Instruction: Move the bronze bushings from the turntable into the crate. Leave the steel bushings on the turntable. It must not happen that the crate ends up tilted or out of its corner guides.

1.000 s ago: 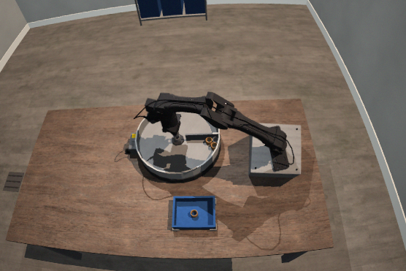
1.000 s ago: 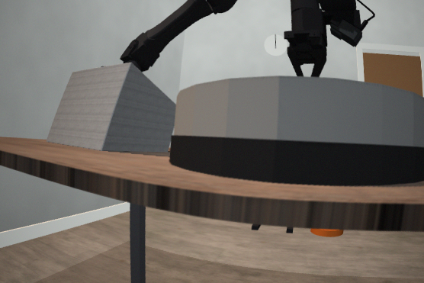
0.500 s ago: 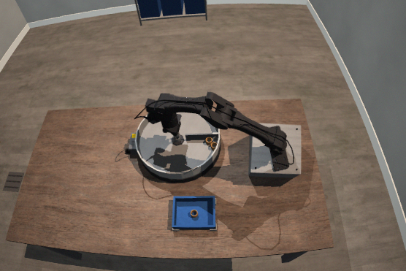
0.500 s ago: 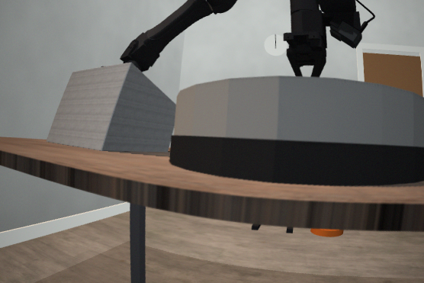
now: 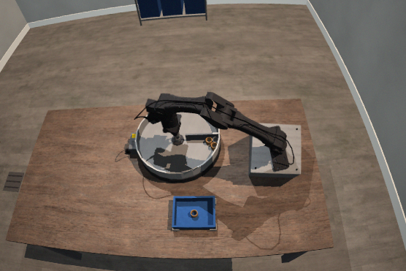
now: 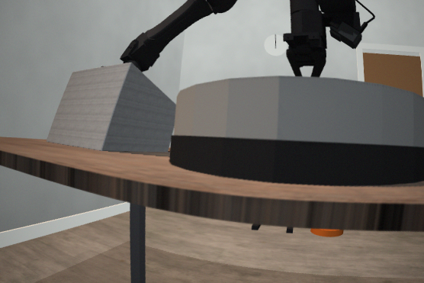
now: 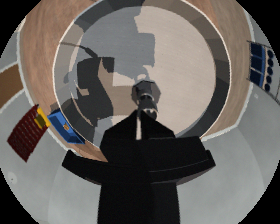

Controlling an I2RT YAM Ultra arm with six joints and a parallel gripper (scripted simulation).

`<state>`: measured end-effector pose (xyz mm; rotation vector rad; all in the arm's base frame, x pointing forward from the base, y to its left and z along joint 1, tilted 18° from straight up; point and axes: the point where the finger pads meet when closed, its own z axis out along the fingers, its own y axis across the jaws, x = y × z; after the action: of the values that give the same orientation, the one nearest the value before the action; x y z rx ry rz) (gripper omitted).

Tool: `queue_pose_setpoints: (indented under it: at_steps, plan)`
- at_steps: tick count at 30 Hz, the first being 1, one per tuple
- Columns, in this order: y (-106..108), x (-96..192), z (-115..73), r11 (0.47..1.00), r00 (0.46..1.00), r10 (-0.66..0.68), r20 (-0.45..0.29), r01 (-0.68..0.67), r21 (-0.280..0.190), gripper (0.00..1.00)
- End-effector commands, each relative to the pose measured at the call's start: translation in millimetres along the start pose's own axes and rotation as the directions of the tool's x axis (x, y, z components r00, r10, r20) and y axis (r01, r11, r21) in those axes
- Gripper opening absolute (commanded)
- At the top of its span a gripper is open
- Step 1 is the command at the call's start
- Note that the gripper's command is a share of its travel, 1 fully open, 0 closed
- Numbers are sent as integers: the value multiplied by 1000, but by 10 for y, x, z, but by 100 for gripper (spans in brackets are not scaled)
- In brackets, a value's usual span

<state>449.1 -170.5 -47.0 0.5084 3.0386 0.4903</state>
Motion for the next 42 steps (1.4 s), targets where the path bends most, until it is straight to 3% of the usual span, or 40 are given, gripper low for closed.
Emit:
queue_pose_setpoints:
  at_steps: [1, 21, 30, 42]
  plan:
    - [2, -66, -182, 1000, 999, 5, 42, -6, 1, 0]
    - [2, -65, -178, 1000, 999, 6, 42, -6, 1, 0]
    - [53, -23, 15, 1000, 1000, -1, 27, 1, -2, 0]
    - [-12, -43, -25, 1000, 999, 10, 37, -10, 1, 0]
